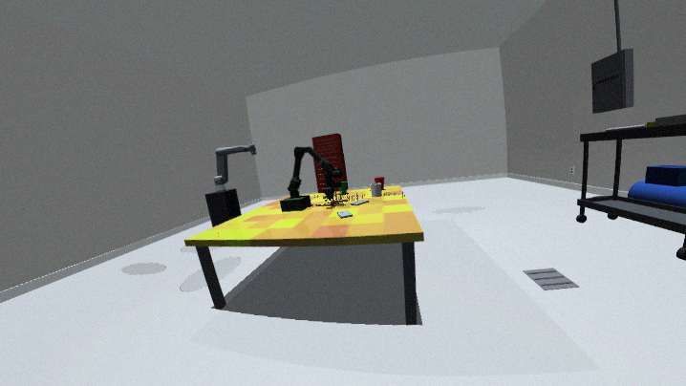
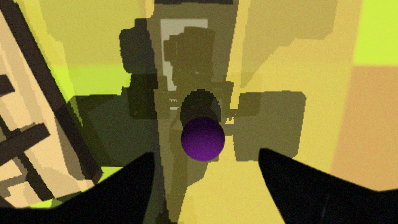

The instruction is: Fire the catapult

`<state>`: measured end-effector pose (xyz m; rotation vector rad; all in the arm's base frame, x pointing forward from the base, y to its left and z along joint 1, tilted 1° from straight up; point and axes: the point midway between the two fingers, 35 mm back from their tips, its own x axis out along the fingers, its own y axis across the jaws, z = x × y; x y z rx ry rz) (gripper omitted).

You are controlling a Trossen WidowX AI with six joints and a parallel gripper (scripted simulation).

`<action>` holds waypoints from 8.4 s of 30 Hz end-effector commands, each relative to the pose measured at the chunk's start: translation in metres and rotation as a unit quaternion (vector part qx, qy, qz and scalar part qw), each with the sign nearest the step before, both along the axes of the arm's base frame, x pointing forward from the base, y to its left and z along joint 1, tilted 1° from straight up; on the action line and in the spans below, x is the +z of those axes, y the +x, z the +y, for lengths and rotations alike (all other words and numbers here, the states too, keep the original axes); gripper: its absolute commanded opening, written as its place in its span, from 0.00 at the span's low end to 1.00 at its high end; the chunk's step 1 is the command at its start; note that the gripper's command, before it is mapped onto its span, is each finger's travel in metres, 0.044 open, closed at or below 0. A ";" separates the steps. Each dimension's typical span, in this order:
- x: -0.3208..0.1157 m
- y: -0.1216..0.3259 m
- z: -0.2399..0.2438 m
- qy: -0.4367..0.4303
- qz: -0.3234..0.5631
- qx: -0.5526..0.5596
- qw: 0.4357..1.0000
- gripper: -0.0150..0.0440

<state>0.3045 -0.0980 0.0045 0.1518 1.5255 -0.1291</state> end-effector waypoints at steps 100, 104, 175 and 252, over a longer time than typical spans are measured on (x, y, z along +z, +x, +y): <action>0.032 -0.053 0.127 0.006 0.173 0.150 0.973 0.25; 0.027 -0.053 0.127 0.006 0.173 0.150 0.973 0.25; 0.234 0.233 0.149 0.015 -0.327 0.147 0.933 1.00; 0.101 0.057 0.222 -0.169 0.016 0.508 0.844 0.25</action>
